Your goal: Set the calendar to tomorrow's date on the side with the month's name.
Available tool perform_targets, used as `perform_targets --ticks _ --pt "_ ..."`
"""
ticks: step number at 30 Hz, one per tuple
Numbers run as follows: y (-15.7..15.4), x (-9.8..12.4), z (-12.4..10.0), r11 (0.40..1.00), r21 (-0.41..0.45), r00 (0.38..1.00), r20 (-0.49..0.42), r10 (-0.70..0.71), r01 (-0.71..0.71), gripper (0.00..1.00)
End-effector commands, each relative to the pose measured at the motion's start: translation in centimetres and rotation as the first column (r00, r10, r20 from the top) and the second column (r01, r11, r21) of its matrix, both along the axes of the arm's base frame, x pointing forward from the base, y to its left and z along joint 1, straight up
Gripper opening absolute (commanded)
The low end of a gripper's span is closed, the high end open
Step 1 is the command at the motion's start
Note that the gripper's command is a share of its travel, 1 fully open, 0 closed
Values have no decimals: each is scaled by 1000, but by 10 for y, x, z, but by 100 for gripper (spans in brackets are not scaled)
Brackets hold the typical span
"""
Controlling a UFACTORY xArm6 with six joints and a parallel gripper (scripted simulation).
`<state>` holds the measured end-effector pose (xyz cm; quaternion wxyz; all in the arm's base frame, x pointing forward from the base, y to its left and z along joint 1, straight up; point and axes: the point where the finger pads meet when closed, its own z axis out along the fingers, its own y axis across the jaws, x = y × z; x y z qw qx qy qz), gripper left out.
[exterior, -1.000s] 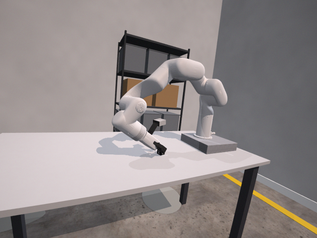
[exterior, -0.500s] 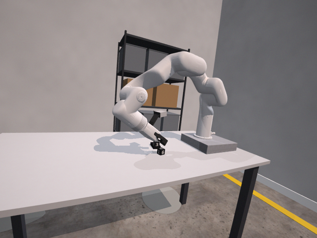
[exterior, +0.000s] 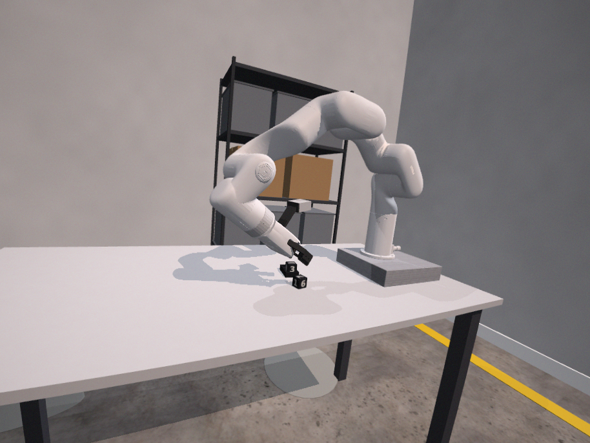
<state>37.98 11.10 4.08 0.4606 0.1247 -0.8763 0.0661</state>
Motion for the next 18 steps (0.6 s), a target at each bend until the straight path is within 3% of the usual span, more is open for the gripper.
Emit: perform_targets --ticks 1,8,18 --pt "0 2 2 1000 15 999 50 0 0 69" --pt "0 0 4 998 64 975 222 -7 -8 69" --pt "-1 -2 6 997 80 961 277 -11 -12 69"
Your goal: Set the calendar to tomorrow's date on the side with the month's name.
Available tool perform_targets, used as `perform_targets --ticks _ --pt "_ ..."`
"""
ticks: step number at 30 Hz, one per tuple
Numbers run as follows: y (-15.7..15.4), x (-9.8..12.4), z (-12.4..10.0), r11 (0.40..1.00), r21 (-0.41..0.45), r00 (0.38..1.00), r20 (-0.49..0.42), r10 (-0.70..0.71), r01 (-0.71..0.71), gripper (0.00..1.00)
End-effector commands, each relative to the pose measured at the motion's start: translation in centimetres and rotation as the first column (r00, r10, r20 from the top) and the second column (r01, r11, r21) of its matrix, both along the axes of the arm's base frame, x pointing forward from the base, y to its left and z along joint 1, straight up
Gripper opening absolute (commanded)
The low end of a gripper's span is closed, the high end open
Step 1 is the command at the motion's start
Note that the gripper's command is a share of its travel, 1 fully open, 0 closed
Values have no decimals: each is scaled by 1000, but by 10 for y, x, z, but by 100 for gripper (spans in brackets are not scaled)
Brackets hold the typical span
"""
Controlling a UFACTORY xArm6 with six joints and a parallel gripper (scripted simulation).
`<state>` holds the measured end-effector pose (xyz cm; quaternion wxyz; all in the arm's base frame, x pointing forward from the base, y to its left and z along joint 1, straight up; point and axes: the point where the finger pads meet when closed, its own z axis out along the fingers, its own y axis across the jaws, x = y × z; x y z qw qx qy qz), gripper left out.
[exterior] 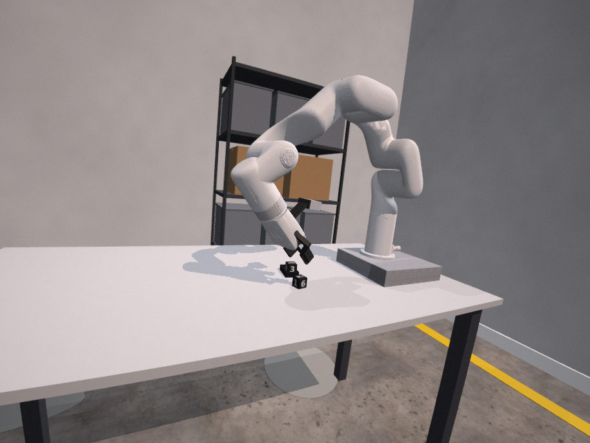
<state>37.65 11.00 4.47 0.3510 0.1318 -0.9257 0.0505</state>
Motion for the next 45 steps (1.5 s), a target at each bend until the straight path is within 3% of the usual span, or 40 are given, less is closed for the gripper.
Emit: perform_targets --ticks 1,7,16,24,32,40,45 --pt "0 1 2 1000 21 997 73 -1 -1 69" --pt "0 0 3 998 64 976 219 -7 -7 69" --pt "-1 -3 5 997 74 967 254 -9 -10 69" --pt "-1 -5 6 992 126 900 435 -29 -30 69" --pt "-2 -7 6 991 132 891 453 -31 -32 69" --pt "-3 -9 6 982 178 787 614 -61 -63 69" --pt "-4 -12 7 981 183 773 631 -65 -67 69"
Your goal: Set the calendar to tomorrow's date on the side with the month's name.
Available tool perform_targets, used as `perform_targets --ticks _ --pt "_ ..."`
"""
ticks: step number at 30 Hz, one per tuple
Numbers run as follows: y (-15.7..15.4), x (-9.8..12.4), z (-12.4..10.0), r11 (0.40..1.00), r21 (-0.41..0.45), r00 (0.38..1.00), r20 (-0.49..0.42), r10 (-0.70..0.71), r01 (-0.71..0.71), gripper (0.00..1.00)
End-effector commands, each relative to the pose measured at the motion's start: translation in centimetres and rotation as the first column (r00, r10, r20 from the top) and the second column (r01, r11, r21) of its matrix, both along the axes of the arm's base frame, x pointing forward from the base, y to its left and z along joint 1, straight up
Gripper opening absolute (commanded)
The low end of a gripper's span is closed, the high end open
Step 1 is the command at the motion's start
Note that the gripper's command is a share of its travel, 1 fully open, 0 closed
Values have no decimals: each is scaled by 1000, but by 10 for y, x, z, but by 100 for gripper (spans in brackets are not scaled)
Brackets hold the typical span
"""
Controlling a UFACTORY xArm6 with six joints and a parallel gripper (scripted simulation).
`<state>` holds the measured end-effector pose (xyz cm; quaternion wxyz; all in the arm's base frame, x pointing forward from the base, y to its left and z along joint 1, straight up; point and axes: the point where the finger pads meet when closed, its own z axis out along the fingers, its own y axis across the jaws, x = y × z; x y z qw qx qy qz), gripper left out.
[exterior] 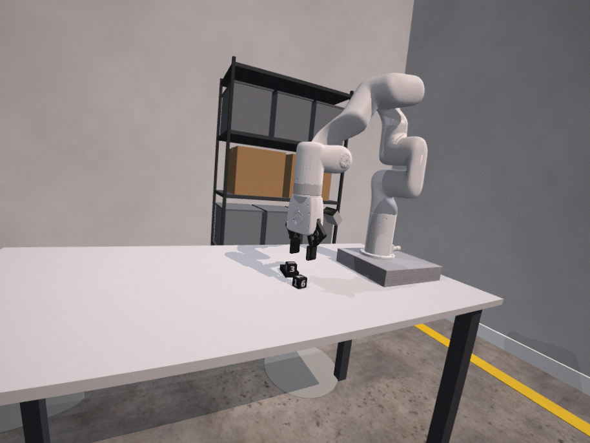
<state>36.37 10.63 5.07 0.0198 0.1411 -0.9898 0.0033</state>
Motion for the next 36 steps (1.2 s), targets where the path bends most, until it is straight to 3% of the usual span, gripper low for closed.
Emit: perform_targets --ticks 1,2,27,28,36 --pt "0 1 1 1000 9 1000 31 0 0 69" --pt "0 1 1 1000 9 1000 31 0 0 100" --pt "0 1 1 1000 9 1000 31 0 0 100" --pt "0 1 1 1000 9 1000 31 0 0 47" --pt "0 1 1 1000 9 1000 31 0 0 47"
